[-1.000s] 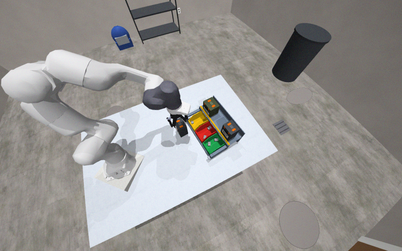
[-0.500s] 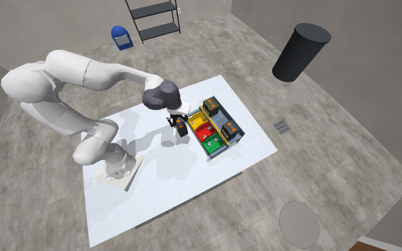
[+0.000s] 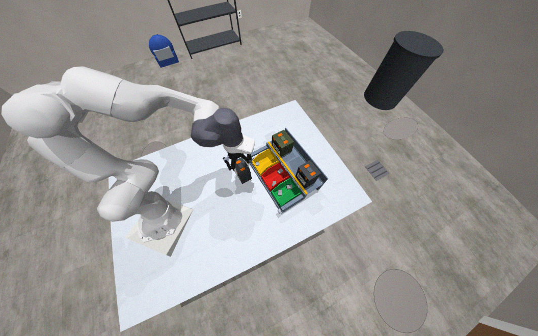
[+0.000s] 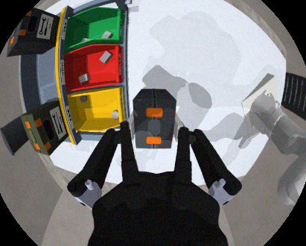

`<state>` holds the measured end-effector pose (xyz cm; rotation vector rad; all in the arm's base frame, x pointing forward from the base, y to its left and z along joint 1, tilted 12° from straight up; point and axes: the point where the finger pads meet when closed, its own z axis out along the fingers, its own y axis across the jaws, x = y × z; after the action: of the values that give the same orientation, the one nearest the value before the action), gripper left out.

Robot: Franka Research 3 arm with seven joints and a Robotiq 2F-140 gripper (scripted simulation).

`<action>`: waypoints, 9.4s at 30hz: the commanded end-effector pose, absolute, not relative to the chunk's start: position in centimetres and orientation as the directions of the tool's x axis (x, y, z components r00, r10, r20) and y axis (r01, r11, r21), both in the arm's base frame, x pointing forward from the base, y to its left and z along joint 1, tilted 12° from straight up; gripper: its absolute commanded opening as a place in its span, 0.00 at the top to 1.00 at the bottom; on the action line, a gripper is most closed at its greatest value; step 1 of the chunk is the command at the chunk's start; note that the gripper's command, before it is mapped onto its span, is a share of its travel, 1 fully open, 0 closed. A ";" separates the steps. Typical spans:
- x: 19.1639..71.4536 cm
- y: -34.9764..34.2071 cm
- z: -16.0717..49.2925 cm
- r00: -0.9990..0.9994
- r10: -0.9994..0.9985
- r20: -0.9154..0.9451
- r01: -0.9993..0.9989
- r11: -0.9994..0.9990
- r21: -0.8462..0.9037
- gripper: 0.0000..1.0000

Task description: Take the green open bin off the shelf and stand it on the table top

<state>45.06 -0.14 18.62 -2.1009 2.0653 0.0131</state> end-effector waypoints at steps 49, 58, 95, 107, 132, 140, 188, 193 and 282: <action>45.4 0.1 16.9 0.030 -0.991 -0.132 -0.988 -0.010 -0.151 1.00; 45.0 0.1 16.7 0.027 -0.990 -0.135 -0.990 -0.008 -0.139 0.43; 45.0 0.1 16.7 0.027 -0.990 -0.135 -0.990 -0.008 -0.139 0.43; 45.0 0.1 16.7 0.027 -0.990 -0.135 -0.990 -0.008 -0.139 0.43; 44.2 -0.6 21.5 0.027 -0.990 -0.135 -0.990 -0.008 -0.139 0.43; 44.2 -0.4 20.7 0.027 -0.990 -0.135 -0.990 -0.008 -0.139 0.43; 45.6 -3.1 19.9 0.028 -0.991 -0.133 -0.989 -0.008 -0.146 0.43; 46.4 -4.9 19.8 0.030 -0.991 -0.132 -0.988 -0.010 -0.151 0.43; 54.6 -23.6 18.2 0.030 -0.991 -0.132 -0.988 -0.010 -0.151 0.43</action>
<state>54.58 -23.74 18.22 -2.0859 2.0664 -0.0200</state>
